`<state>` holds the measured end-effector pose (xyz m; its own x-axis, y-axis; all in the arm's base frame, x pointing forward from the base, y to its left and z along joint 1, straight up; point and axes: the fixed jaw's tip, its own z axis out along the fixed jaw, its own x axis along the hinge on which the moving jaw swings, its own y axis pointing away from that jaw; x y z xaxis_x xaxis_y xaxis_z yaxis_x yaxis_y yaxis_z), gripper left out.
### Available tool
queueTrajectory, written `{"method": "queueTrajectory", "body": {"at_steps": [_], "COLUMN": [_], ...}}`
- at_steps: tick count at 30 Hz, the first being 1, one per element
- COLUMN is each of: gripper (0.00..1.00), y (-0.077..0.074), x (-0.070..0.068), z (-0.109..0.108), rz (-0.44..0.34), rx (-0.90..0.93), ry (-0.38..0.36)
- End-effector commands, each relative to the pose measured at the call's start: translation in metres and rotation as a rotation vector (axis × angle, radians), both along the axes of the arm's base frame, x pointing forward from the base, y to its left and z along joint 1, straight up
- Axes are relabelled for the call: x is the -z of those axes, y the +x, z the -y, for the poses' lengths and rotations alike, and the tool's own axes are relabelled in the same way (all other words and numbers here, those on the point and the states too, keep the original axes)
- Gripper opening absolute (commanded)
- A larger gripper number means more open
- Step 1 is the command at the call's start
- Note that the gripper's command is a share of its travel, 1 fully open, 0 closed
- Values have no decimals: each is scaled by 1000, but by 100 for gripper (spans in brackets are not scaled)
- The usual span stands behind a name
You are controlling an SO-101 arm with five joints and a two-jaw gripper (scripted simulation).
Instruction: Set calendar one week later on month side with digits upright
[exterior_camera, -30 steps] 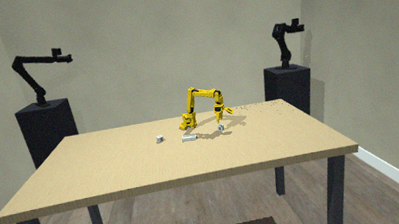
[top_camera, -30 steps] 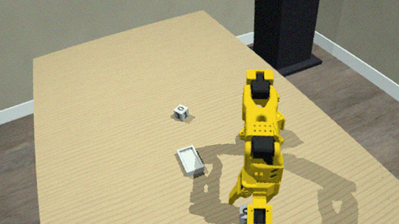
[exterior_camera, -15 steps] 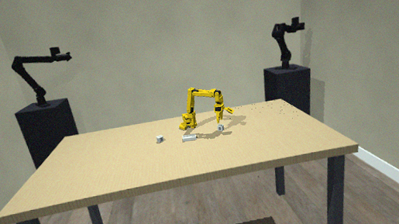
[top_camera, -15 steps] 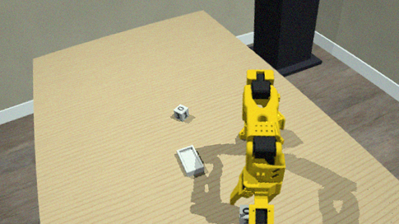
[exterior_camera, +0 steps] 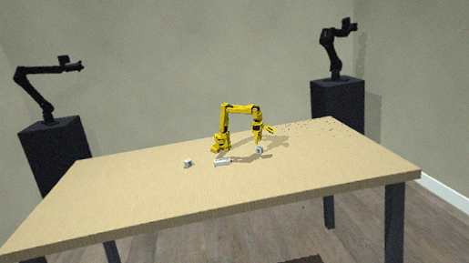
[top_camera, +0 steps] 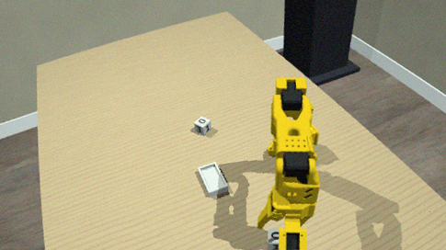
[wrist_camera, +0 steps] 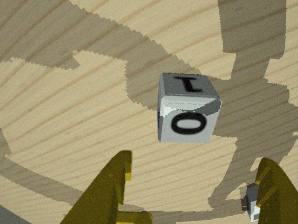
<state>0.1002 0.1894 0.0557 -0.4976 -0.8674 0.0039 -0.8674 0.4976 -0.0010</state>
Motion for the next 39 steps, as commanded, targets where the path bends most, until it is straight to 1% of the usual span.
{"method": "queueTrajectory", "body": {"at_steps": [1, 6, 13, 15, 30, 32, 39], "gripper": [35, 35, 35, 35, 35, 35, 35], "y": [2, 2, 2, 2, 3, 3, 2], "x": [-7, -5, 2, 2, 25, 25, 32], "z": [-7, -7, -8, -8, -8, -8, -8], "rz": [22, 22, 22, 22, 22, 22, 22], "rx": [1, 1, 1, 1, 1, 1, 1], "ry": [42, 42, 42, 42, 42, 42, 42]}}
